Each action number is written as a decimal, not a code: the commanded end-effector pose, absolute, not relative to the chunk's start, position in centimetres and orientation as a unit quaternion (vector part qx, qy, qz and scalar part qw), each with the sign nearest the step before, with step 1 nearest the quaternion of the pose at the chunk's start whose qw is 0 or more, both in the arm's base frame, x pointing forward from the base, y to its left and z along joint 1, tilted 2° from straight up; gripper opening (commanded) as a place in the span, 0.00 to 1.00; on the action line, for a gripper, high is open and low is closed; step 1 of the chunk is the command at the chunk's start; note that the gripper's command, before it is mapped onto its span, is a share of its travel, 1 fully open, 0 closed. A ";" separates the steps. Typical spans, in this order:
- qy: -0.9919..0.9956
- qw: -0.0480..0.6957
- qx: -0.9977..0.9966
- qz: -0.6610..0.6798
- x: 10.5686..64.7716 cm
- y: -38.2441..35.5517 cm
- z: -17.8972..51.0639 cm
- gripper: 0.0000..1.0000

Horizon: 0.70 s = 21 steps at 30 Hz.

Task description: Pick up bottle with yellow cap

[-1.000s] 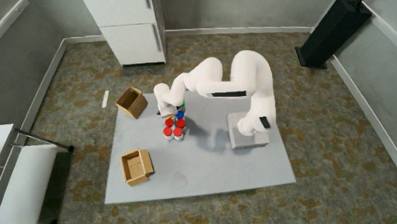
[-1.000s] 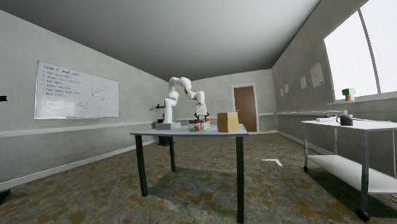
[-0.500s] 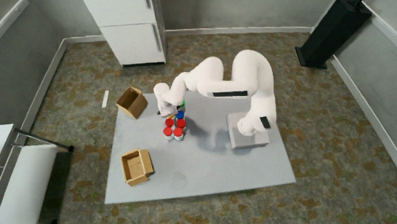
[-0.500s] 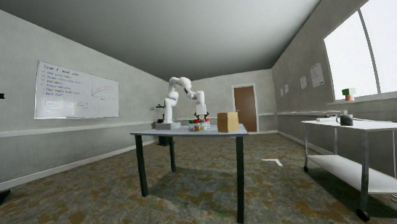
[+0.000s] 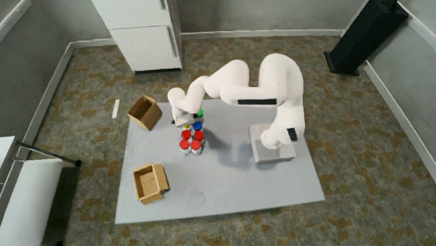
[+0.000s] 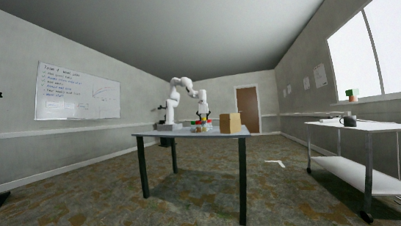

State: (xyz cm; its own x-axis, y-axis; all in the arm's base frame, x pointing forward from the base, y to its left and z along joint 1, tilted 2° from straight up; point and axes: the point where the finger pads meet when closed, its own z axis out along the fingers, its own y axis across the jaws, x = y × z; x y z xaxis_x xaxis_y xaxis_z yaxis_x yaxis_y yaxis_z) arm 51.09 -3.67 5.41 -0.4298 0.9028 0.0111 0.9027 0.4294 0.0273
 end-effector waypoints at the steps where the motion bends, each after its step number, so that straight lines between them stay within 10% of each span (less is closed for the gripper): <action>1: 0.845 0.006 0.534 0.016 51.3 -3.7 6.9 0.00; 21: 0.845 0.005 0.534 0.016 51.2 -3.8 9.0 0.00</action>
